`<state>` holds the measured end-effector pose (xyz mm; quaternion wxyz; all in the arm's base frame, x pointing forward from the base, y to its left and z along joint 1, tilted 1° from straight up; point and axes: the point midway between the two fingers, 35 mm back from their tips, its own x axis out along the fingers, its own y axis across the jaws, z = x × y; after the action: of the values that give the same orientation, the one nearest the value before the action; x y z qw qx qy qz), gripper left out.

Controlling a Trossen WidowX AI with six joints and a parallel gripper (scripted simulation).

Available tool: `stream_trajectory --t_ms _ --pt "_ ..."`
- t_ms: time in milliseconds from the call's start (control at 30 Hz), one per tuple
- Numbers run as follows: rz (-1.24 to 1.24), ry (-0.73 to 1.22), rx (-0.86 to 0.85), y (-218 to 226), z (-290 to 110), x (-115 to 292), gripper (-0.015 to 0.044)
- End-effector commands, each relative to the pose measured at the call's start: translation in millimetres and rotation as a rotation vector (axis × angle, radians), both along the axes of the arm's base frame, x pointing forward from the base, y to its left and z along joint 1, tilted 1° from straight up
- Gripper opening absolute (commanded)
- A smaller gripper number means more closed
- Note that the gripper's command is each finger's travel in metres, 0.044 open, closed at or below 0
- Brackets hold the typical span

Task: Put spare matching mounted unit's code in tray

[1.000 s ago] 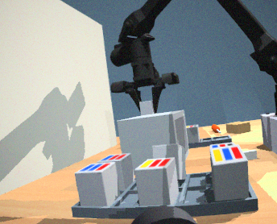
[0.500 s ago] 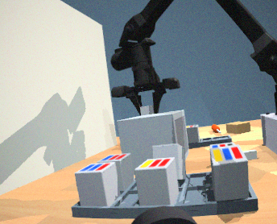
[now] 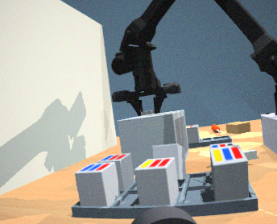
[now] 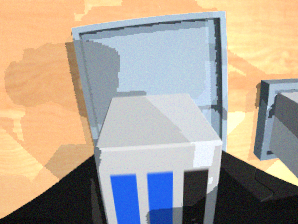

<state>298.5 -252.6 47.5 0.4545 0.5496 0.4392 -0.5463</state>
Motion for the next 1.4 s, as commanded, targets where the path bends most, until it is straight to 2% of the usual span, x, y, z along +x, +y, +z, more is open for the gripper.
stream_trajectory --t_ms 0,1367 --pt "-0.005 0.001 0.003 1.1 -3.9 -0.9 0.0" --pt "-0.005 0.002 0.003 4.3 -39.8 -4.6 0.0"
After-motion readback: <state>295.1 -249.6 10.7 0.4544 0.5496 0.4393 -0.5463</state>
